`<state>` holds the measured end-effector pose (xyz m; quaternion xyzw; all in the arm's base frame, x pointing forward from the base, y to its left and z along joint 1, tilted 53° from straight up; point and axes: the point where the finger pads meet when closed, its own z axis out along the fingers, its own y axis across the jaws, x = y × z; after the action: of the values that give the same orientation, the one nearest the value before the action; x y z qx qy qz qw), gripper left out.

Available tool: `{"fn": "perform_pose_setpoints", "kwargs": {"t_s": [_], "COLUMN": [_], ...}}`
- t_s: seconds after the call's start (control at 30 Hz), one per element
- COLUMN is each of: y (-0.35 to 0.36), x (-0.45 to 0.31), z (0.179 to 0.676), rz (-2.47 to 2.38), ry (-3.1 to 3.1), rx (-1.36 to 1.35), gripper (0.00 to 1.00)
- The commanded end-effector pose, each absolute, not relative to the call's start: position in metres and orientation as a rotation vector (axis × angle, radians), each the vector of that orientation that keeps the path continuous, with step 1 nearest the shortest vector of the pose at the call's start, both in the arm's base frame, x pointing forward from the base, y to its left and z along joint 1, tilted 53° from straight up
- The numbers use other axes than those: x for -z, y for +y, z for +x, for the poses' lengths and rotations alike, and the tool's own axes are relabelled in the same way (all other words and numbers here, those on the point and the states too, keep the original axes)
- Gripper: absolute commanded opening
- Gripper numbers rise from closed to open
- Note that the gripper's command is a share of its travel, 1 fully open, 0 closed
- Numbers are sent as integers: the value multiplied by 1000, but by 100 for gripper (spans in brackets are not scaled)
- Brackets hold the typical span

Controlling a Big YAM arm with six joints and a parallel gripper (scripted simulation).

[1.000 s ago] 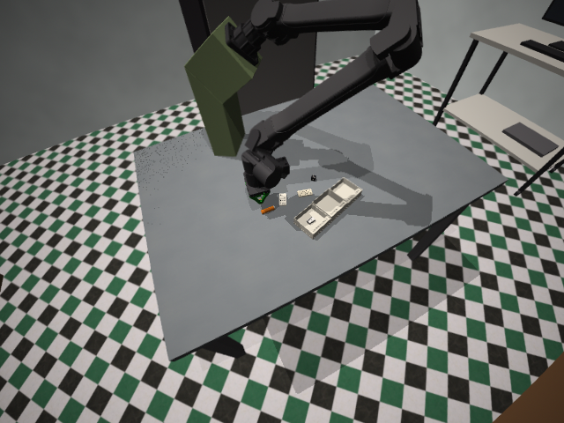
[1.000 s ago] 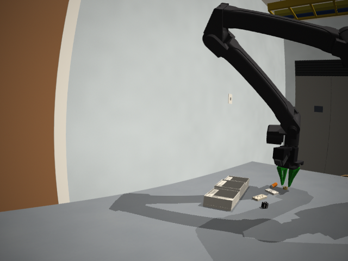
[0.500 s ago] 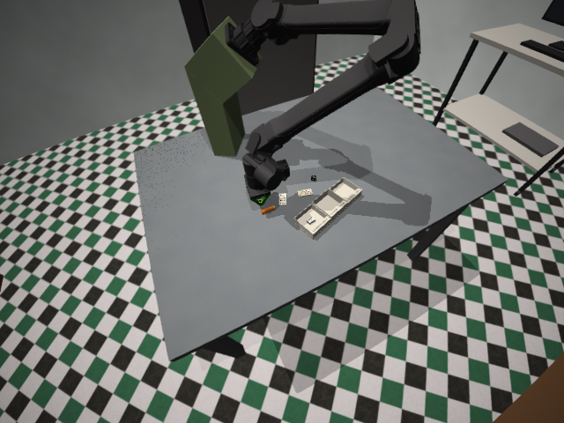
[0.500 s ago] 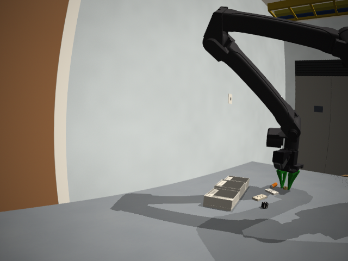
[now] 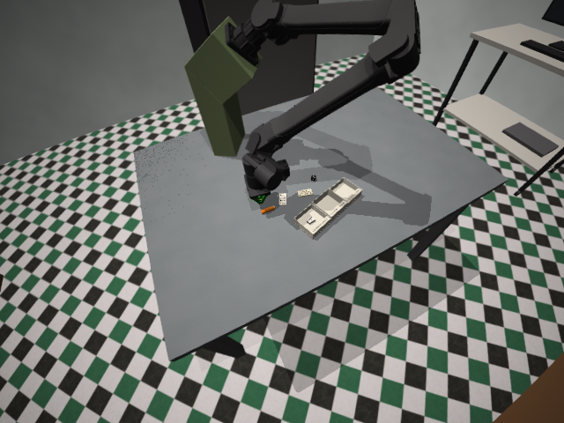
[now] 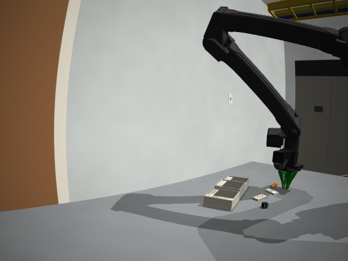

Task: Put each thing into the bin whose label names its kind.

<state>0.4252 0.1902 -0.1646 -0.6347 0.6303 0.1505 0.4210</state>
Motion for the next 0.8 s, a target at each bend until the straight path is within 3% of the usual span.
{"fn": "perform_pose_setpoints", "kwargs": {"t_s": [0.0,0.77], "y": [186,171], "x": [164,154], "z": [421,414], "rz": [-1580,-1574], "ry": [1595,1606], "rx": [-383,-380], "gripper": [10,10]}}
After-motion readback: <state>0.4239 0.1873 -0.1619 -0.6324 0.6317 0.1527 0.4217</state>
